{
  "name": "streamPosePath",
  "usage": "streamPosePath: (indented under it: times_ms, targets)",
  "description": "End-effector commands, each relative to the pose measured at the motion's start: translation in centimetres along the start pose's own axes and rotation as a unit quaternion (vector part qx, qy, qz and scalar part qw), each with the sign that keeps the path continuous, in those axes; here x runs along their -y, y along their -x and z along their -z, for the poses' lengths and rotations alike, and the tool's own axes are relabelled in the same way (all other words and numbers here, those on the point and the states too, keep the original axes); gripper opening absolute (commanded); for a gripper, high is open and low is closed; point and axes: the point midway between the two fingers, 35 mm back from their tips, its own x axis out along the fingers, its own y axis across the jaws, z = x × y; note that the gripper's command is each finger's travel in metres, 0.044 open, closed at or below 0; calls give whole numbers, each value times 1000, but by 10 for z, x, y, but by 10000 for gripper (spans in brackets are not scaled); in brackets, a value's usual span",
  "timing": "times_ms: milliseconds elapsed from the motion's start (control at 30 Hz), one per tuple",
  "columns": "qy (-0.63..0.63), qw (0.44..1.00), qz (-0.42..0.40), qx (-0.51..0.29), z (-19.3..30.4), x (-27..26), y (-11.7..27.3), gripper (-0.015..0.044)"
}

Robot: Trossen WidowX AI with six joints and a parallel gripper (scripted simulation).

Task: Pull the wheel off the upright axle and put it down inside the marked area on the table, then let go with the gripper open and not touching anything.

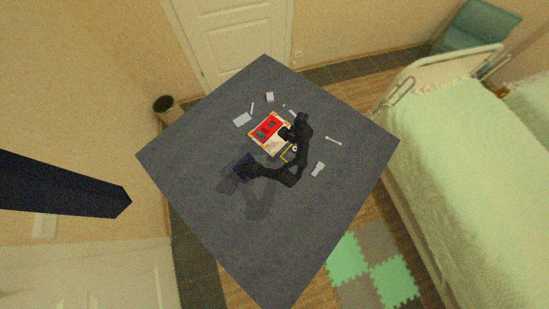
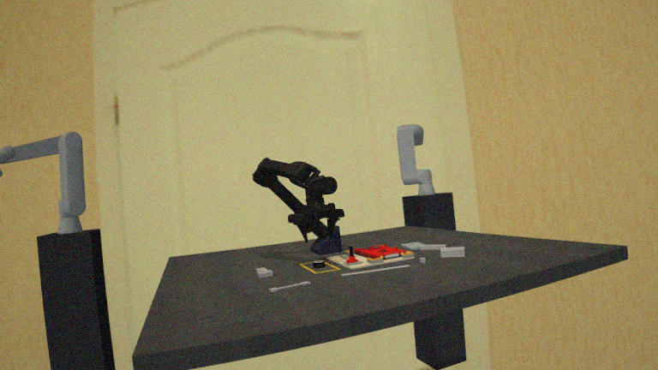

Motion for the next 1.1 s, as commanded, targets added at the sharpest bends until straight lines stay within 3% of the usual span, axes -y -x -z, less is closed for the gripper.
streamPosePath:
  times_ms: [0, 133, 1067]
  targets:
    - [5, 1000, -3, 0, 33, -17, 20, 440]
    - [4, 1000, 1, -2, 60, -24, 32, 440]
    - [4, 1000, 1, -2, 60, -24, 32, 440]
